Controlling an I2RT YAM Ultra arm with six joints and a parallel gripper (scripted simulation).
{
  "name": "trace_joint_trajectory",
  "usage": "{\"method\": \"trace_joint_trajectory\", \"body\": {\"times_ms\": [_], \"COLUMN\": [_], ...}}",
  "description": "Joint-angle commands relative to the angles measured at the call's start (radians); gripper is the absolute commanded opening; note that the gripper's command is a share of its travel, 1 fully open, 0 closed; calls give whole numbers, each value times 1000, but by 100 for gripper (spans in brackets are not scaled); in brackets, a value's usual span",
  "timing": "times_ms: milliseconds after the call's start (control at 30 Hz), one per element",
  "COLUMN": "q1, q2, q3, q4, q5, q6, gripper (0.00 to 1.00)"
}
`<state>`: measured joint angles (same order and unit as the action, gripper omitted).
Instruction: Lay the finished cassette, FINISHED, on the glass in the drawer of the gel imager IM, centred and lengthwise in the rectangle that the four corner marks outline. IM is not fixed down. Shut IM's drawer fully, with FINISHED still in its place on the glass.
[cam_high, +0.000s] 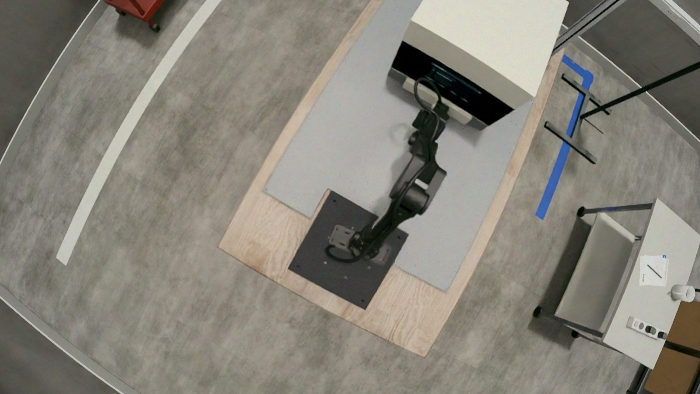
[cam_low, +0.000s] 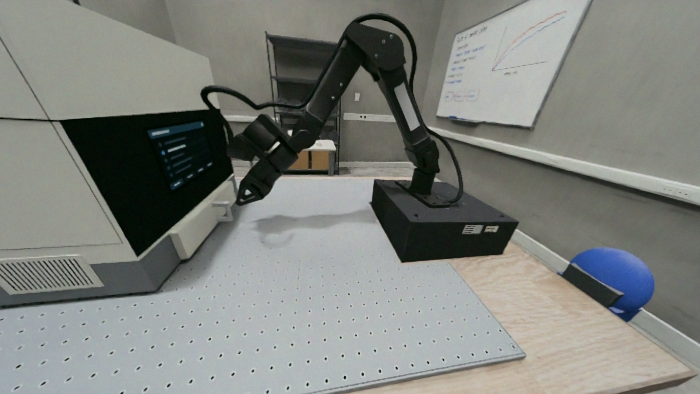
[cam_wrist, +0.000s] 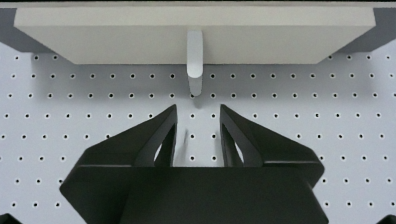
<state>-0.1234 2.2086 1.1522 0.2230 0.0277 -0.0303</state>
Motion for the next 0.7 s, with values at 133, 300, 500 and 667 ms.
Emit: {"method": "trace_joint_trajectory", "body": {"times_ms": [133,300,500,667], "q1": [12,14,7,18], "q2": [-68,-94,-81,-137], "q3": [-35,-54,-36,4], "q4": [-32,-39,-27,-183], "q5": [3,4,0,12], "q6": [7,7,3,13], "gripper": [35,35,35,35]}}
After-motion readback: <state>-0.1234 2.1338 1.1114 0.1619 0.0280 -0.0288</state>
